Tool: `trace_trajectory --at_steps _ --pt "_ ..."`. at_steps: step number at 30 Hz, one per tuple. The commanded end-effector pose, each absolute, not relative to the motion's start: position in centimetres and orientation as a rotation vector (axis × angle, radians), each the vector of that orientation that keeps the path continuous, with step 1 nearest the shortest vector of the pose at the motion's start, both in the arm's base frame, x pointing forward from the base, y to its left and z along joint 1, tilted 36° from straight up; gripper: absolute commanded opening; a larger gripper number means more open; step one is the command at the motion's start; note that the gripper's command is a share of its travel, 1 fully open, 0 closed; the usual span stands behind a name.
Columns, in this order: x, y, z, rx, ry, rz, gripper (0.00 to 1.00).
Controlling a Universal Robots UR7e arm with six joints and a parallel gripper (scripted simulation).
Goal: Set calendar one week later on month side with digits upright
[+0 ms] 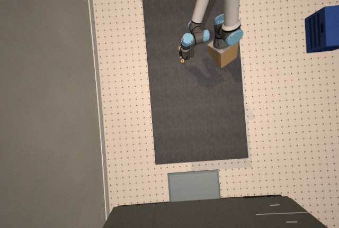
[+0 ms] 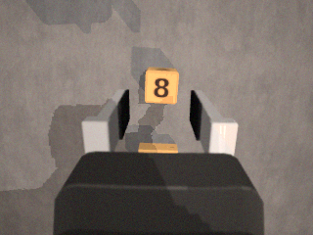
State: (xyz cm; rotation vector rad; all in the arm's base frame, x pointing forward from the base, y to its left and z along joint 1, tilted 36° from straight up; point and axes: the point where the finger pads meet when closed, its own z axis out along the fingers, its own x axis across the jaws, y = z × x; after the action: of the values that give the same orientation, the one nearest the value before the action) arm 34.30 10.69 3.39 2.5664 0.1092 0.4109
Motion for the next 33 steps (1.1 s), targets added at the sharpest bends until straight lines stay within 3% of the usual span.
trace_trajectory --at_steps 1,33 --pt "34.4 10.5 3.1 2.566 0.109 0.412 0.87" --pt "35.6 8.6 -0.1 2.566 0.109 0.412 0.87"
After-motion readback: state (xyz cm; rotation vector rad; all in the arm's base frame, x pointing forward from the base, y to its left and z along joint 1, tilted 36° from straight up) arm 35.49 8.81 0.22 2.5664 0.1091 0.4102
